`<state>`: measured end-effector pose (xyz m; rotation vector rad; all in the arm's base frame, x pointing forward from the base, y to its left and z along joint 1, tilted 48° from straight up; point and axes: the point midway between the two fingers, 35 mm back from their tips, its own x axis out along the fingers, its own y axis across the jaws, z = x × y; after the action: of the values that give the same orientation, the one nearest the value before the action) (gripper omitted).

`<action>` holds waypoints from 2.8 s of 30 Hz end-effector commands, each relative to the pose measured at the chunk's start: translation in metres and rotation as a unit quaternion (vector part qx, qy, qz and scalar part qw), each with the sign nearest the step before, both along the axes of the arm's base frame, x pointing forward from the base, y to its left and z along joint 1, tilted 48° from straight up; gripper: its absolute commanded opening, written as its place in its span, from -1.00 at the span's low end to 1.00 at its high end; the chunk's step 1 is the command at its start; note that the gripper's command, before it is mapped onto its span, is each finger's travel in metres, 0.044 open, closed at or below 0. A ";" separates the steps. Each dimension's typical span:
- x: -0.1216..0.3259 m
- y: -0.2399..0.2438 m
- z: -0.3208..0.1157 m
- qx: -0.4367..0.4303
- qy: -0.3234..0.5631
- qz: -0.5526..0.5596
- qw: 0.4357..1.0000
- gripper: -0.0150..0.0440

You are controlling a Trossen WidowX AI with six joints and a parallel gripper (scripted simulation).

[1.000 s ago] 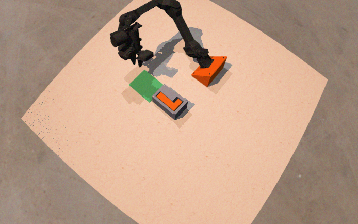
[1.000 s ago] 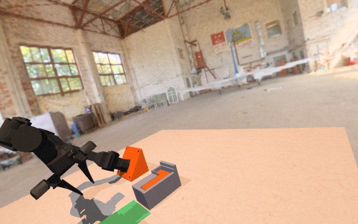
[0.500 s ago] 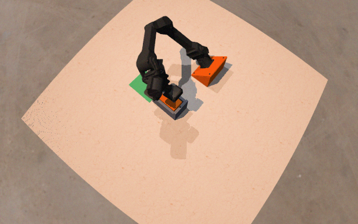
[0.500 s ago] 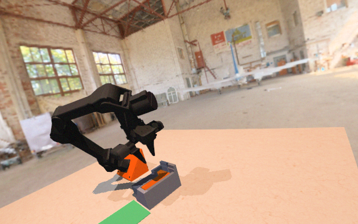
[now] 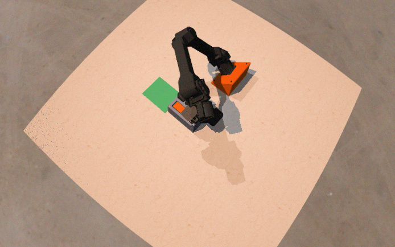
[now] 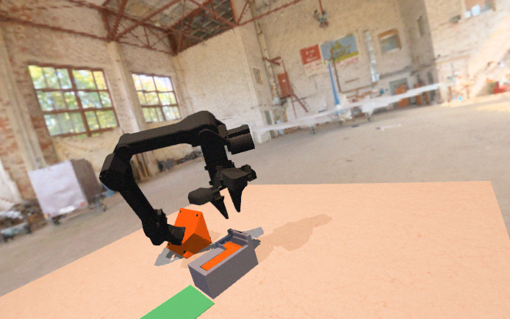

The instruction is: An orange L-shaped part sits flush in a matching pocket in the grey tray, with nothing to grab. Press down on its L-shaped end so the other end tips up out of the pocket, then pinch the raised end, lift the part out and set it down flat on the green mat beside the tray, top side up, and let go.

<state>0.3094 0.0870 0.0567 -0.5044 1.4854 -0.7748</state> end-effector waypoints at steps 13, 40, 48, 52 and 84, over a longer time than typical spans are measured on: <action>-0.007 -0.053 -0.048 -0.007 0.001 0.000 1.000 0.12; -0.010 -0.078 -0.071 -0.007 0.001 0.000 1.000 0.12; -0.010 -0.078 -0.071 -0.007 0.001 0.000 1.000 0.12; -0.010 -0.078 -0.071 -0.007 0.001 0.000 1.000 0.12; -0.001 0.003 0.003 -0.005 0.002 0.000 1.000 0.12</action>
<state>0.3102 0.0843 0.0494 -0.5217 1.4761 -0.7736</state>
